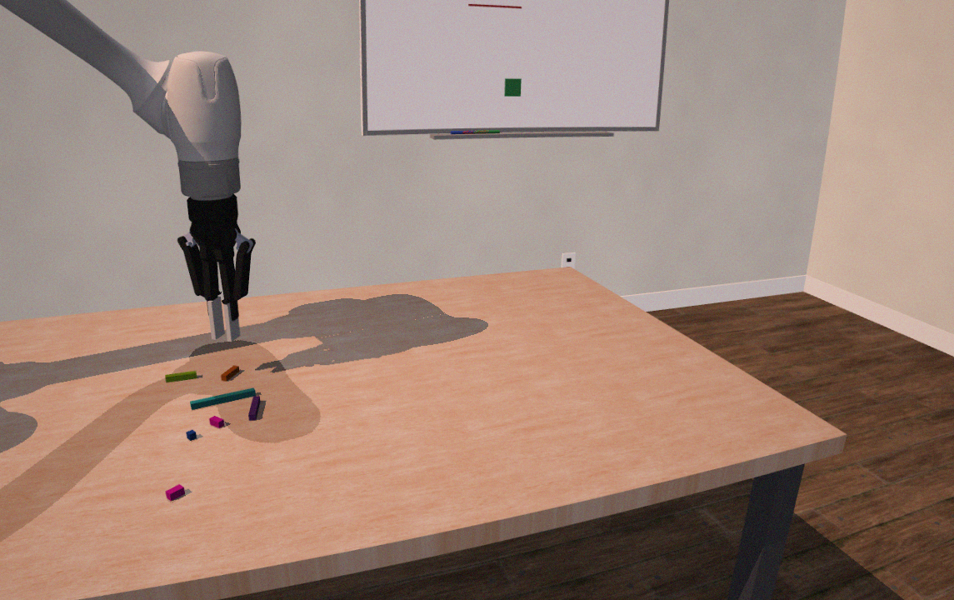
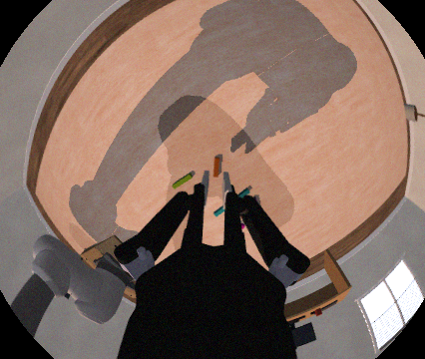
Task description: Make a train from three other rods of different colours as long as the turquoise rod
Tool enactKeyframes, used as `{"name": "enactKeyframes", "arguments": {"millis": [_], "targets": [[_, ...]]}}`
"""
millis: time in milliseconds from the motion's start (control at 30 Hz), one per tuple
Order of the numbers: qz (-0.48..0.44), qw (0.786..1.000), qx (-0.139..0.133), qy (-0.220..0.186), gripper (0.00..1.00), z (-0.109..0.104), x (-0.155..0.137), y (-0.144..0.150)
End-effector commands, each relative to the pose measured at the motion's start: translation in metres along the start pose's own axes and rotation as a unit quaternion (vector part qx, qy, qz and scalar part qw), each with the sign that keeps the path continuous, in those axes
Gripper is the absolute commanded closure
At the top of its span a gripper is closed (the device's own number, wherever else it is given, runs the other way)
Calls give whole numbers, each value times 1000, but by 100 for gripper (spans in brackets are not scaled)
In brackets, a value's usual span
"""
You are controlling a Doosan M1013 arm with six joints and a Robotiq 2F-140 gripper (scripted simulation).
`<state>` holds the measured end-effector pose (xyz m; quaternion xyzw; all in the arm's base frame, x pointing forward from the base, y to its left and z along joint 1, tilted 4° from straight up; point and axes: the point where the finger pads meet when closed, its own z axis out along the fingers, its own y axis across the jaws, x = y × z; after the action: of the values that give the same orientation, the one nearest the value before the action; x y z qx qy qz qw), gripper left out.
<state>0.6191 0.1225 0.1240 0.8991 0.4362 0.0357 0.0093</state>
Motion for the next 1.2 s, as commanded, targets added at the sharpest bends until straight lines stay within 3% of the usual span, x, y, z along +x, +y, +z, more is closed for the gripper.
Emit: {"name": "enactKeyframes", "arguments": {"millis": [0, 633, 1167], "targets": [[0, 1000, 0, 0, 85, 0, 0, 0], [0, 1000, 0, 0, 85, 4, 0, 0], [0, 1000, 0, 0, 85, 23, 0, 0]]}}
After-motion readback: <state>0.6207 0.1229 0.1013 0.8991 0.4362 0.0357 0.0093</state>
